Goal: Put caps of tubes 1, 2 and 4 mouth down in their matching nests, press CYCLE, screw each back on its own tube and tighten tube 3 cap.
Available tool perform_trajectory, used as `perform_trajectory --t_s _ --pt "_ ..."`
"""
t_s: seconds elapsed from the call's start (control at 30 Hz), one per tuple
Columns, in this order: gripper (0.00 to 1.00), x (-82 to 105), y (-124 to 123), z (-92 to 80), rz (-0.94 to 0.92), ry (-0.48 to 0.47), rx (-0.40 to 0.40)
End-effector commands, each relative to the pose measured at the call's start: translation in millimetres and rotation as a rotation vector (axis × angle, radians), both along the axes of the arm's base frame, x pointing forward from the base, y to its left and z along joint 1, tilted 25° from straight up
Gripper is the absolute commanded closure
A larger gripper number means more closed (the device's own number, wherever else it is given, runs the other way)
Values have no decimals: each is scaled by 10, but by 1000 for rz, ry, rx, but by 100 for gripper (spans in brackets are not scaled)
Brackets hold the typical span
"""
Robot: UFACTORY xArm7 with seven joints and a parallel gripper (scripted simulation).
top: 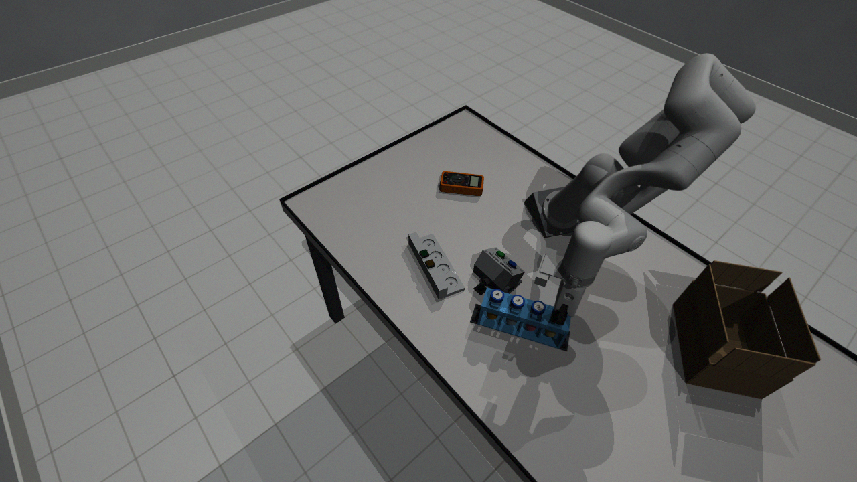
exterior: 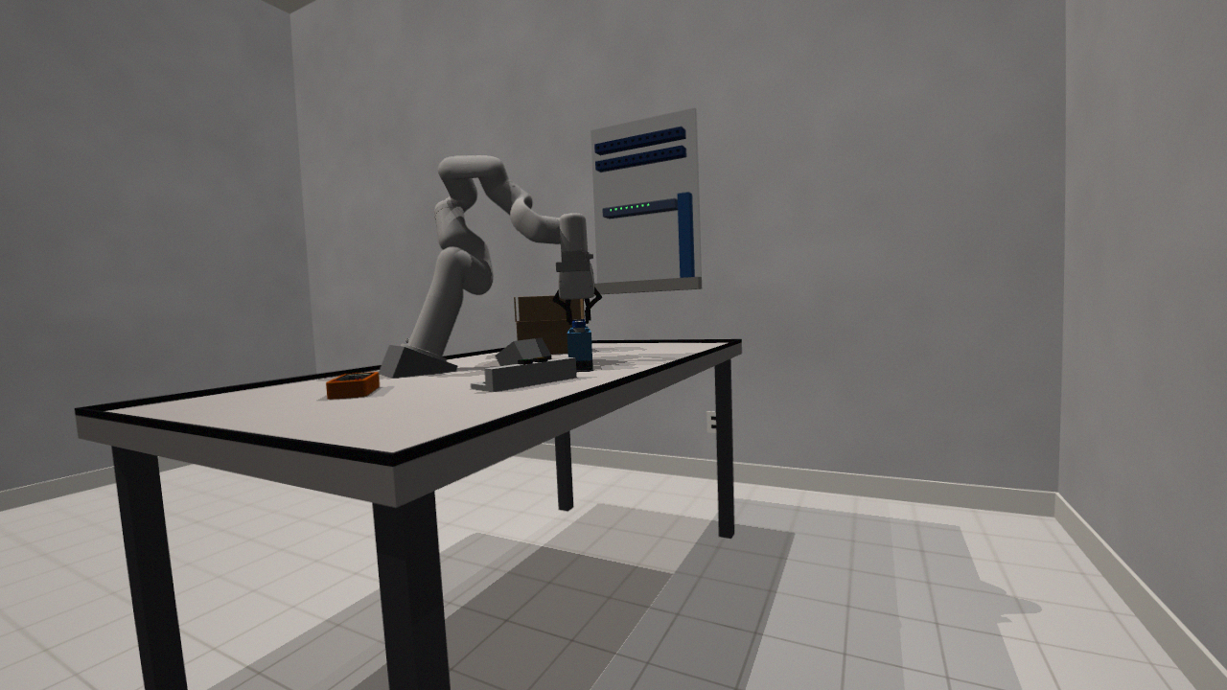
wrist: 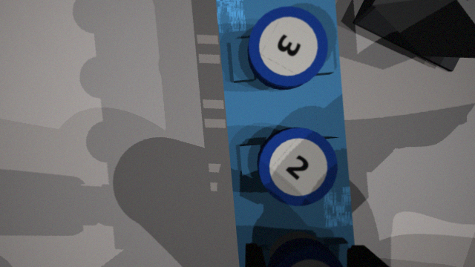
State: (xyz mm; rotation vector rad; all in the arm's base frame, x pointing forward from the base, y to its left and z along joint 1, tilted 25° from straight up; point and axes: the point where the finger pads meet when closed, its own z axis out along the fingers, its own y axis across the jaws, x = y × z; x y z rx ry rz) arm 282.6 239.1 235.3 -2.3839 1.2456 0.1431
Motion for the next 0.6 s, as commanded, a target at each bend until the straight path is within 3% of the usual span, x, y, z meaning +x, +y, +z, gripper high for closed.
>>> perform_trajectory --t_s 0.0,0.3,0.57 --pt "54 9 1 18 -210 91 3" --pt "54 9 1 18 -618 281 53" --pt "54 9 1 18 -618 281 53"
